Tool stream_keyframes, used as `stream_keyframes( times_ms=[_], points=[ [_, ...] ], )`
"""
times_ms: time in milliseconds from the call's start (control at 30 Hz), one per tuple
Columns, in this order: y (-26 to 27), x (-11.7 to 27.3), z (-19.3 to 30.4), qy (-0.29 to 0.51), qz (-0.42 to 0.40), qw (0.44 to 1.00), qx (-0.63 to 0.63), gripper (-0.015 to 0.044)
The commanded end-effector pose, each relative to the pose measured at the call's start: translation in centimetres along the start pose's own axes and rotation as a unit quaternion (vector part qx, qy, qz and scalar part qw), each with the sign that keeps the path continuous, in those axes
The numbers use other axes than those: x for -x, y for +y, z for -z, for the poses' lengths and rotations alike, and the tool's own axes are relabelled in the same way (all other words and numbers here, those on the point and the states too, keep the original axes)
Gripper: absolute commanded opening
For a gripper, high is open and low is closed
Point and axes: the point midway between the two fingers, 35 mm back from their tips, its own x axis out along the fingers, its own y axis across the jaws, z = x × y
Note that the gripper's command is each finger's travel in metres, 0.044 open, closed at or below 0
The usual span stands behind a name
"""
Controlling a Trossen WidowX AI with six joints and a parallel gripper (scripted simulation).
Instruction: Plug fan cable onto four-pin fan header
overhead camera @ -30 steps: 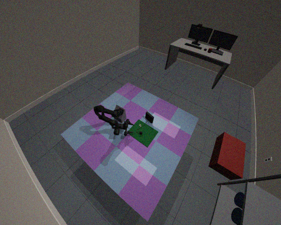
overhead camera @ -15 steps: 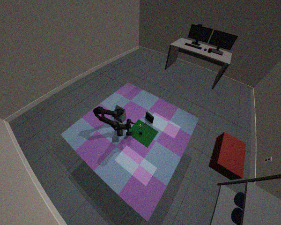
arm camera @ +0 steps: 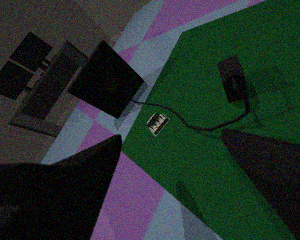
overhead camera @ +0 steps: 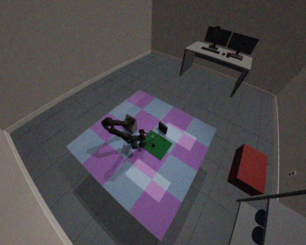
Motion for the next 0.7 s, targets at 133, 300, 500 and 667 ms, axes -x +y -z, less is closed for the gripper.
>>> stream_keyframes(
  times_ms=[133,300,500,667],
  points=[
    [0.32,-0.32,-0.07,0.068,-0.01,0.997,-0.03,0.044],
    [0.57,-0.37,-0.07,0.107,-0.009,0.993,-0.043,0.044],
    [0.82,-0.3,-0.12,0.154,-0.003,0.987,-0.056,0.044],
    [0.98,-0.13,-0.21,0.191,0.007,0.98,-0.063,0.044]
  ],
)
